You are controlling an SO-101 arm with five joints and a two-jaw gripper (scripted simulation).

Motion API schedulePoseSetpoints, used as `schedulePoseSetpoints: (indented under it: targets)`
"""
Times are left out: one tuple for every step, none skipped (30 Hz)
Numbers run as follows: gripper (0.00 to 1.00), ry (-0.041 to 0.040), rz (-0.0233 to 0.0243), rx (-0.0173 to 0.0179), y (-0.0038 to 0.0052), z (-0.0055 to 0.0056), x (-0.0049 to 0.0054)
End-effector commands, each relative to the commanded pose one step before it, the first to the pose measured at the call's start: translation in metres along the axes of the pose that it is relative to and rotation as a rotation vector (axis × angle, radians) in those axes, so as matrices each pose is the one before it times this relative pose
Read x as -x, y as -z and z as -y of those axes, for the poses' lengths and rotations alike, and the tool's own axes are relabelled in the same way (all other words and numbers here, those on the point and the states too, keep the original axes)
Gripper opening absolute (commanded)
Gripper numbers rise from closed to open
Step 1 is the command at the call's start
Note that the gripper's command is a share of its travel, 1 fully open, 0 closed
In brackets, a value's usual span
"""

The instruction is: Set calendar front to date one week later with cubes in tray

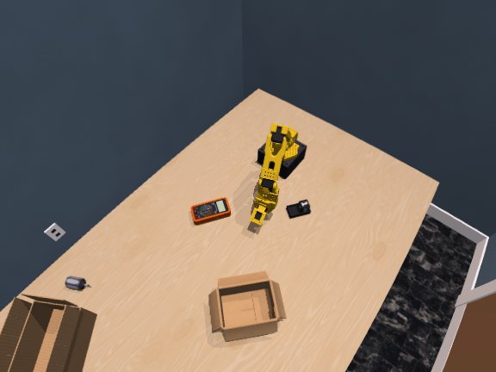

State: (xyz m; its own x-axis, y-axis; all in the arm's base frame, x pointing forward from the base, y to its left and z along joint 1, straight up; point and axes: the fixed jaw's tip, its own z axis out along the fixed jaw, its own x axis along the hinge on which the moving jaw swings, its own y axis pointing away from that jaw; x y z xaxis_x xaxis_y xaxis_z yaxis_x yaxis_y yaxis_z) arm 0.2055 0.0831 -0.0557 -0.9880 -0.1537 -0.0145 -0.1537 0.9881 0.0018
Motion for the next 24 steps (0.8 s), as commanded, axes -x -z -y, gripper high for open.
schedulePoseSetpoints:
  targets:
    - [0.24, -0.00031, -0.01402, -0.00177, -0.00298, 0.00367, -0.00355]
    - [0.24, 0.0, 0.0, 0.0, 0.0, 0.0, 0.0]
    - [0.24, 0.0, 0.0, 0.00002, 0.000004, 0.00032, 0.0]
    - [0.23, 0.0, 0.0, 0.0, -0.000001, 0.0003, -0.00001]
    - [0.23, 0.0, 0.0, 0.0, 0.000005, 0.00027, 0.0]
    - [0.23, 0.0, 0.0, 0.0, -0.000001, 0.00025, 0.0]
    - [0.22, 0.0, 0.0, 0.0, -0.000001, 0.00022, -0.00001]
    - [0.22, 0.0, 0.0, 0.0, -0.000001, 0.00019, 0.0]
    - [0.22, 0.0, 0.0, 0.0, 0.000005, 0.00016, 0.0]
    - [0.22, 0.0, 0.0, 0.0, 0.0, 0.00013, 0.0]
    - [0.21, 0.0, 0.0, 0.0, -0.000001, 0.00011, -0.00001]
    - [0.21, 0.0, 0.0, 0.0, 0.0, 0.00008, 0.0]
    - [0.21, 0.0, 0.0, 0.0, 0.0, 0.00005, 0.0]
    - [0.21, 0.0, 0.0, 0.0, 0.0, 0.00004, 0.0]
    - [0.21, 0.0, 0.0, 0.0, 0.0, 0.00002, 0.0]
    - [0.21, 0.0, 0.0, 0.0, 0.0, 0.00001, 0.0]
    - [0.21, 0.0, 0.0, 0.0, 0.0, 0.0, 0.0]
    - [0.21, 0.0, 0.0, 0.0, 0.0, 0.0, 0.0]
    - [0.21, 0.0, 0.0, 0.0, 0.0, 0.0, 0.0]
    - [0.21, 0.0, 0.0, -0.00002, -0.000003, 0.0, 0.0]
    - [0.21, 0.0, 0.0, 0.0, 0.0, 0.0, 0.0]
    - [0.21, 0.0, 0.0, 0.0, 0.0, 0.0, 0.0]
    - [0.21, 0.0, 0.0, 0.0, 0.0, 0.0, 0.0]
    - [0.2, 0.0, 0.0, 0.0, 0.0, 0.0, 0.0]
